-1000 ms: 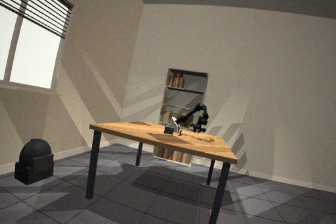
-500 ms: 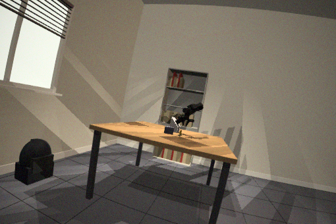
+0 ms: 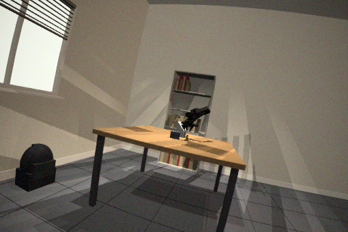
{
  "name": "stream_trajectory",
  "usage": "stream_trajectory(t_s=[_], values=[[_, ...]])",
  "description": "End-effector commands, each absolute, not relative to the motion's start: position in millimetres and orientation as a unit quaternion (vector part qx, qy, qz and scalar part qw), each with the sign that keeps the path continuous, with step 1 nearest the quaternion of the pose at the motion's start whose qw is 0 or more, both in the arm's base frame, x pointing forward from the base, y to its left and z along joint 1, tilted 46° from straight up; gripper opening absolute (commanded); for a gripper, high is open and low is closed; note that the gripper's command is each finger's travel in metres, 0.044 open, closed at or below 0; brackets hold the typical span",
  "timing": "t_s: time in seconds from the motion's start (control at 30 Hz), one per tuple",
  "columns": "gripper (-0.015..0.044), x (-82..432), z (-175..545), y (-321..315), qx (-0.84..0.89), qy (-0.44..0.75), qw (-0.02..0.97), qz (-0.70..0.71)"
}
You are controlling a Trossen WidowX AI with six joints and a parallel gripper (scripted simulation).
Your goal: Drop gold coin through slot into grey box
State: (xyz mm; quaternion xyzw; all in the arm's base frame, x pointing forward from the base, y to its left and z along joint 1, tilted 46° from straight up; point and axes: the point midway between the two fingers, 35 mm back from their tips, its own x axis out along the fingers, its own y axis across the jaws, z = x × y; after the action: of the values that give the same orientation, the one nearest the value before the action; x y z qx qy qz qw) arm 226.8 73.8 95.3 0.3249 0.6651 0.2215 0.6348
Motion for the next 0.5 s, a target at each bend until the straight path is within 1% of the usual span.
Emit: stream_trajectory(t_s=[0.0, 0.47], values=[[0.0161, 228, 86, 84, 0.329, 0.663, 0.635, 0.222], [0.0161, 230, 71, 97, 0.328, 0.663, 0.636, 0.221]])
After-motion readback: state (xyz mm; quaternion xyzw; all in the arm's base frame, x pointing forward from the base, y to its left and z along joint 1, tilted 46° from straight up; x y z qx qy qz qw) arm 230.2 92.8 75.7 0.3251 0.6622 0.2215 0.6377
